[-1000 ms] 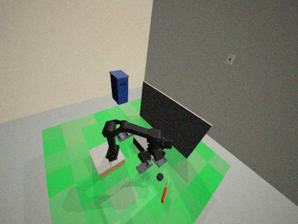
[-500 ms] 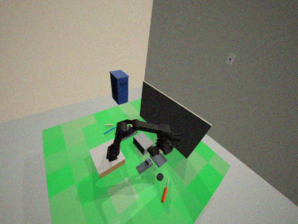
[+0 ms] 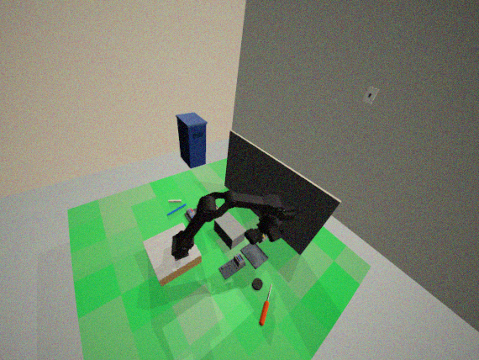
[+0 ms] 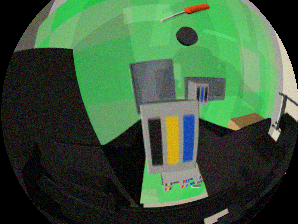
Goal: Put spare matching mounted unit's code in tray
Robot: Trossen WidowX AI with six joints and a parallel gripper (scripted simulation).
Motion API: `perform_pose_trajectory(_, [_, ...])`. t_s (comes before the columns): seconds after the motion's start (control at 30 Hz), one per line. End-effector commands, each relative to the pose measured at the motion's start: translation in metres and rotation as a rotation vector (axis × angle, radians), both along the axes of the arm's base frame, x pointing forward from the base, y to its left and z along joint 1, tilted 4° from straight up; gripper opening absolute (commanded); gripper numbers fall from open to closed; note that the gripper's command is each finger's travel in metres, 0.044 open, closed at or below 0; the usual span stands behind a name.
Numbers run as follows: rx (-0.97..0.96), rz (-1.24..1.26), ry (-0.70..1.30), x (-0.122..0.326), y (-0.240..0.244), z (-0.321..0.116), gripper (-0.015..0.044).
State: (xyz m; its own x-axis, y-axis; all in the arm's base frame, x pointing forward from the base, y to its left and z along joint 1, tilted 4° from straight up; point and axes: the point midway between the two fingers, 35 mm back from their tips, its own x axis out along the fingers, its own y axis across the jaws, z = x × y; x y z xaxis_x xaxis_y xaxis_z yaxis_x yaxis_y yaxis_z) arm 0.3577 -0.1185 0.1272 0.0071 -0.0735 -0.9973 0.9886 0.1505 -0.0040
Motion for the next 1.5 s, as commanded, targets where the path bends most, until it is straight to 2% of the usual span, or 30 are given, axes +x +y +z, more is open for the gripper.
perform_pose_trajectory(0.0, [-0.008,-0.007,-0.004,0.003,-0.002,-0.001,0.0])
perform_pose_trajectory(1.47, [-0.008,-0.007,-0.004,0.01,-0.008,-0.047,0.0])
